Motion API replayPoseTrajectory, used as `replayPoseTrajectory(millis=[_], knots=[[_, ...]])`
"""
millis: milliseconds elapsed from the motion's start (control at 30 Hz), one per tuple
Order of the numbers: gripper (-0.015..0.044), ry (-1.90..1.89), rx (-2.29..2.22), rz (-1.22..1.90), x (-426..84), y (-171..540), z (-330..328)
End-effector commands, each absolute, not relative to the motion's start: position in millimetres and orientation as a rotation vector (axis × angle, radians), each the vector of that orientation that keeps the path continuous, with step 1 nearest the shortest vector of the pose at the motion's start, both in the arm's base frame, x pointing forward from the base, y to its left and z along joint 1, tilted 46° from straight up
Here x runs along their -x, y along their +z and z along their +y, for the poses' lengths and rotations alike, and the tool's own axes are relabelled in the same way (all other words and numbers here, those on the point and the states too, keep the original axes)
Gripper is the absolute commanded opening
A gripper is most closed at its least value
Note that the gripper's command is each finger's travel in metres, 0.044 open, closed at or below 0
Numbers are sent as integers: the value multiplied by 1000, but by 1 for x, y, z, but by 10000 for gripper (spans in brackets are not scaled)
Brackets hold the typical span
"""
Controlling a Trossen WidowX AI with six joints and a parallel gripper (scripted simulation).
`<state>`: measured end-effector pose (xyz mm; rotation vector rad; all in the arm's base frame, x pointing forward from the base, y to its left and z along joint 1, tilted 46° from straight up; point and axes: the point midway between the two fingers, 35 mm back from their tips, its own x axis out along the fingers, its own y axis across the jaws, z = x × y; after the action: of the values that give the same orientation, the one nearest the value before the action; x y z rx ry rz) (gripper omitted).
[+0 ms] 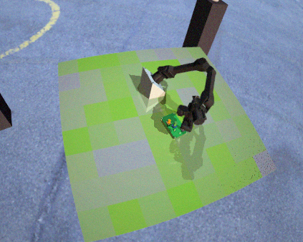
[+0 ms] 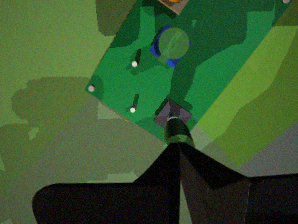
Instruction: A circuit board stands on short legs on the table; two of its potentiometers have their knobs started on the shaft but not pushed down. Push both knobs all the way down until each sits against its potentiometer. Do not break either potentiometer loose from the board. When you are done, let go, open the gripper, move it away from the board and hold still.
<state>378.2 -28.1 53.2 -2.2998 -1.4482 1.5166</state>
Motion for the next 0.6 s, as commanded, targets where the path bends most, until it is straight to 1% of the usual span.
replayPoseTrajectory(millis=[0, 567], knots=[[0, 1514, 2293, -1447, -377, 54, -28], [0, 1514, 2293, -1448, -378, 51, -25]])
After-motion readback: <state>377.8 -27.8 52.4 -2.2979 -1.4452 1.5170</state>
